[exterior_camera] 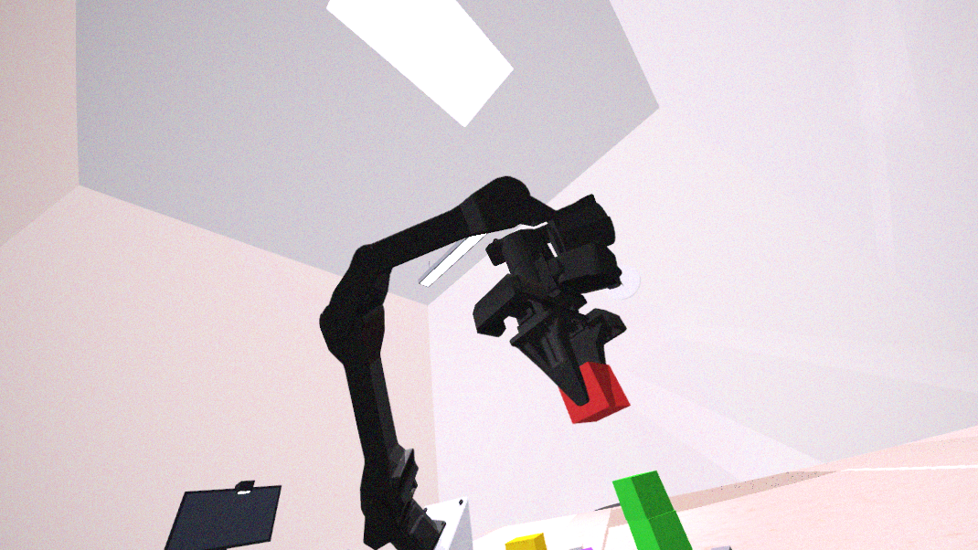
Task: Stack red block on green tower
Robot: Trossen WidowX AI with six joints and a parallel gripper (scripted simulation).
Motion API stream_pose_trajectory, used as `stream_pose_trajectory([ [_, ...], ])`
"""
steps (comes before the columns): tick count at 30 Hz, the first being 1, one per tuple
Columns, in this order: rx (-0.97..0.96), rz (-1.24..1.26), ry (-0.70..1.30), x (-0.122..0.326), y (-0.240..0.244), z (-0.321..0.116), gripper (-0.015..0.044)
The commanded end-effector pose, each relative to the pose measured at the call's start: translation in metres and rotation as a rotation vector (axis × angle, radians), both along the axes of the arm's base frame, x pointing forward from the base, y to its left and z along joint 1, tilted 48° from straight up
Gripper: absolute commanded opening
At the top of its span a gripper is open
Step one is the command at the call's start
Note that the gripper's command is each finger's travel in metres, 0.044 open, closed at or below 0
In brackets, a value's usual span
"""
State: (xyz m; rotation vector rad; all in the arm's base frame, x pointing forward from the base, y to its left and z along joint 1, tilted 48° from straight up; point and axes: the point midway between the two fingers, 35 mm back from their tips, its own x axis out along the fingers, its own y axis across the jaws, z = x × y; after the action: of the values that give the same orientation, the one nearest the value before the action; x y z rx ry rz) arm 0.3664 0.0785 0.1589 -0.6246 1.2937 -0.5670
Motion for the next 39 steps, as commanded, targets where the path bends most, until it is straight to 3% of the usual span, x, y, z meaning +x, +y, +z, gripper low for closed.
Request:
stream_pose_trajectory([
  [1, 0.002, -0.007, 0.021, -0.009, 0.023, -0.028, 0.0],
  [14, -0.02, -0.049, 0.03, -0.057, 0.089, -0.111, 0.0],
  [39, -0.022, -0.05, 0.028, -0.049, 0.058, -0.14, 0.0],
])
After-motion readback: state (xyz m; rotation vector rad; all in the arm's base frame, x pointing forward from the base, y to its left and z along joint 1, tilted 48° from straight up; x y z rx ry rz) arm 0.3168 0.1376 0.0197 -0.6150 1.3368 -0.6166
